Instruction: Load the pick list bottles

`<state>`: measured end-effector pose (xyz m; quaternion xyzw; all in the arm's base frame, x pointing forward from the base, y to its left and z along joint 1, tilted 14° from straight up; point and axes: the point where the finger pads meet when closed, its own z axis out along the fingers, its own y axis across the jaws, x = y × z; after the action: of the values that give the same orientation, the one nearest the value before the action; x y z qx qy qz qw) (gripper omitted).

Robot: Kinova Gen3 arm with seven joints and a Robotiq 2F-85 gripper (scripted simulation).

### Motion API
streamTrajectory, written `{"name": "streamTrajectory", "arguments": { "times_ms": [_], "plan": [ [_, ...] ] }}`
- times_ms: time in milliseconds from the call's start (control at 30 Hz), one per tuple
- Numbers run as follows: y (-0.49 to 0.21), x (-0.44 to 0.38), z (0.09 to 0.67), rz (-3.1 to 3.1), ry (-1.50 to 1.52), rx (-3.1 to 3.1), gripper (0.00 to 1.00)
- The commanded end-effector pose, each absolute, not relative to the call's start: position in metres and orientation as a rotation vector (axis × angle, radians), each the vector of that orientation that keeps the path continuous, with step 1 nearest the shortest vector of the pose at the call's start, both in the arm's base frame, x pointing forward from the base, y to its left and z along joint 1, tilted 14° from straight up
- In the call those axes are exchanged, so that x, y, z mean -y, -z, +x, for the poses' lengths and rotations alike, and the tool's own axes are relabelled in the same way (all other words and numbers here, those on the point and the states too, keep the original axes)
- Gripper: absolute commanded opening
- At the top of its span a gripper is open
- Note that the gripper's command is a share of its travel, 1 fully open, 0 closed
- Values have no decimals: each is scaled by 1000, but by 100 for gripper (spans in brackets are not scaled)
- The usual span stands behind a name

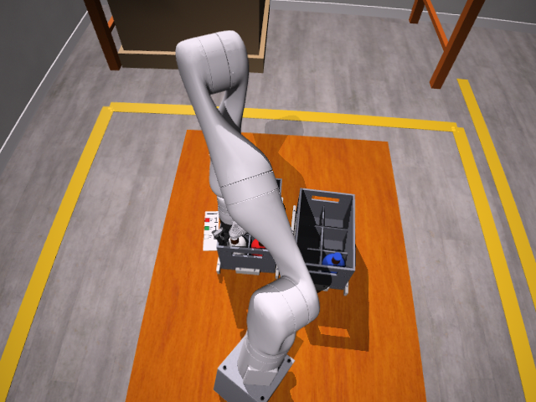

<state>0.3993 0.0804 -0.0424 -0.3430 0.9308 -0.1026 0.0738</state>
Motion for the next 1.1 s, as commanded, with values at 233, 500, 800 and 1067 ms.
{"name": "streamTrajectory", "arguments": {
  "times_ms": [233, 500, 800, 1067],
  "plan": [
    [18, -84, 395, -1030, 307, -2795, 67],
    [-2, -87, 390, -1030, 307, -2795, 67],
    [-20, -90, 386, -1030, 307, -2795, 67],
    [-28, -91, 385, -1030, 307, -2795, 67]
  ]
}}
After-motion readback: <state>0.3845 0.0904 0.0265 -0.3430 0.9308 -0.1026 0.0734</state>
